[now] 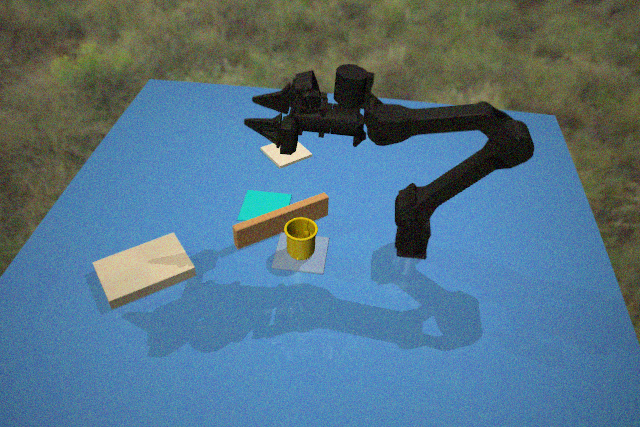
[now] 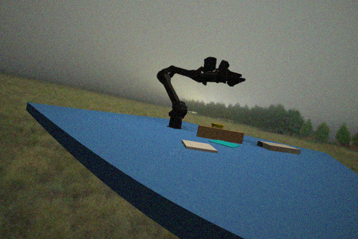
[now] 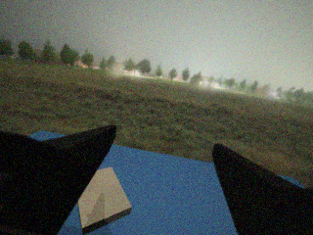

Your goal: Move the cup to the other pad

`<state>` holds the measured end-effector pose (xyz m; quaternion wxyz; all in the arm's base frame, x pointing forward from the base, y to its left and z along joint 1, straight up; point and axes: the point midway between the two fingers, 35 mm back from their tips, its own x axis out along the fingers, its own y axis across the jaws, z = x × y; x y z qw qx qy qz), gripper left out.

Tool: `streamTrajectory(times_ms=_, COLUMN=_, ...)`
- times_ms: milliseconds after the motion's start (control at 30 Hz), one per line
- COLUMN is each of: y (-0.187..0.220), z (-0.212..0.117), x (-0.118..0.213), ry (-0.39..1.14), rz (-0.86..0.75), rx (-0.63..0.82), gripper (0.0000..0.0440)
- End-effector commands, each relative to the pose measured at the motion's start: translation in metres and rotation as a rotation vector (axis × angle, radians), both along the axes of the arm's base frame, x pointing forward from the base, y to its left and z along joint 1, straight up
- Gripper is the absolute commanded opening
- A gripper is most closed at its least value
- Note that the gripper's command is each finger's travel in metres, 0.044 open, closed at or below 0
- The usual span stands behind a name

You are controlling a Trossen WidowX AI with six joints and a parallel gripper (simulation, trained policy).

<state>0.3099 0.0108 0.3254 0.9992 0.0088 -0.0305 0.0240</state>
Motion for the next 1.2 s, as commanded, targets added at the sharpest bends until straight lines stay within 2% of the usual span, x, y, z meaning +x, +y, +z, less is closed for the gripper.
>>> streamTrajectory(times_ms=0, y=0.0, z=0.001, x=-0.001, ry=0.001, rz=0.0, rx=0.003, gripper=0.0374)
streamTrajectory(times_ms=367, y=-0.001, z=-0.002, x=-0.006, ry=0.069, rz=-0.003, rx=0.06, gripper=0.0094)
streamTrajectory(times_ms=533, y=0.002, z=-0.002, x=-0.006, ry=0.115, rz=0.002, rx=0.106, gripper=0.0092)
streamTrajectory(times_ms=833, y=0.007, z=-0.001, x=-0.007, ry=0.202, rz=0.014, rx=0.208, gripper=0.0133)
streamTrajectory(times_ms=1167, y=0.015, z=-0.001, x=-0.008, ry=0.314, rz=0.015, rx=0.336, gripper=0.0137)
